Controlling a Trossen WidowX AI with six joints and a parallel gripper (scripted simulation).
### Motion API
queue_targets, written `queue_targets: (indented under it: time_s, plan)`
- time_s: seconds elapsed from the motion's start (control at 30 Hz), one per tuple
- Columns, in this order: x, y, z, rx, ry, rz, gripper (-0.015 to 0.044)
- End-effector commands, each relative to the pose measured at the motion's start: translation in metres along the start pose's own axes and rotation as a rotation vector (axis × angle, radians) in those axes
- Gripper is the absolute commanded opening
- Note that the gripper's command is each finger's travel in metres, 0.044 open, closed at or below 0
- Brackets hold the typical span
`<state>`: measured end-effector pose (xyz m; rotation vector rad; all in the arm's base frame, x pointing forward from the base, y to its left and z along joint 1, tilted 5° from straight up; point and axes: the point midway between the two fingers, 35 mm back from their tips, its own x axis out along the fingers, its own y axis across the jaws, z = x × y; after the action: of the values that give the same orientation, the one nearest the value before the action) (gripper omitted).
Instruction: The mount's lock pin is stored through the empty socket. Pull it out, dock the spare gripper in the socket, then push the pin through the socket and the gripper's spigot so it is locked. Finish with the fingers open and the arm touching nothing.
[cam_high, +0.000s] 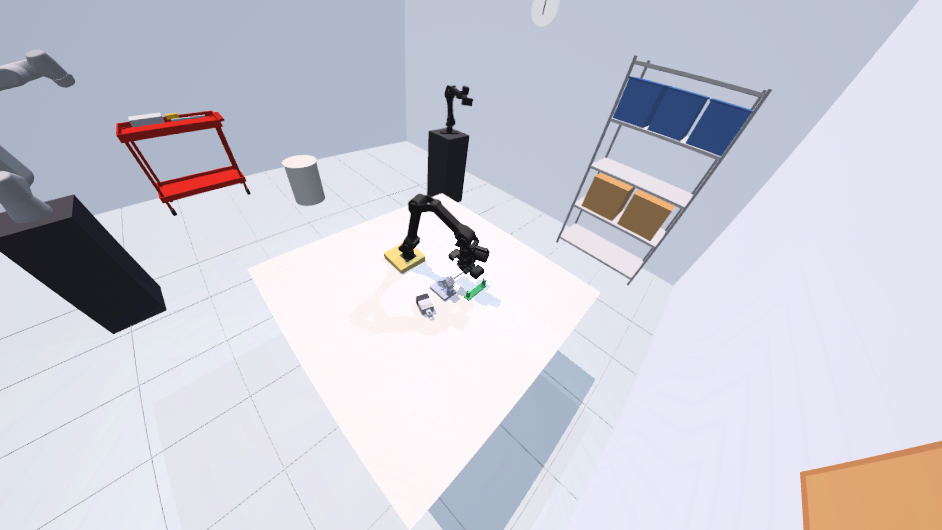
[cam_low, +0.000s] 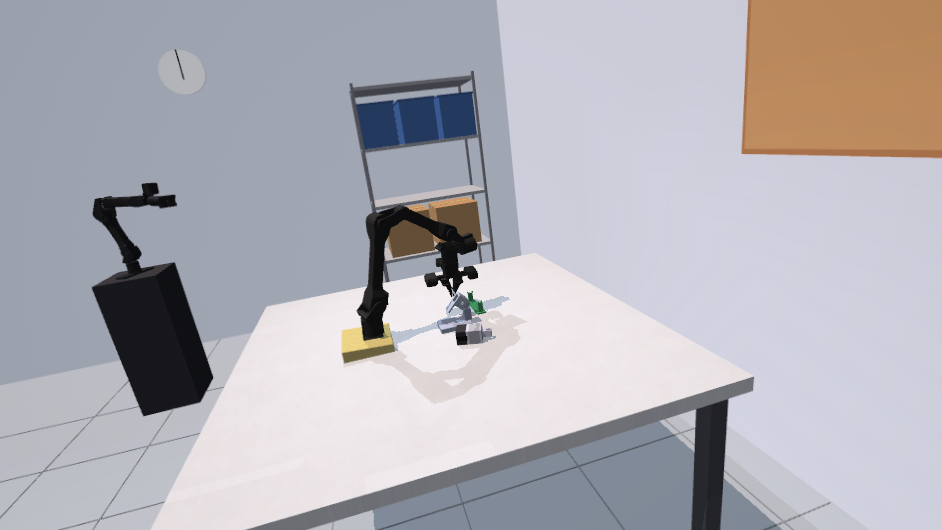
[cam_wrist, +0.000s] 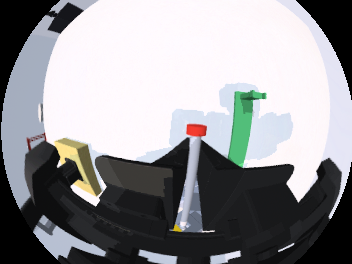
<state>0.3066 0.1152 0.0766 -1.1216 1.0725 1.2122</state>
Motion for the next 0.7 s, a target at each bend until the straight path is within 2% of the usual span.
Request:
queue_targets:
  time_s: [0.0,0.67]
  plan:
    - [0.0,-0.002,0.004,0.002,0.0,-0.002,0.0]
    - [0.003,-0.002,0.02,0.005,0.003,0.007,0.0]
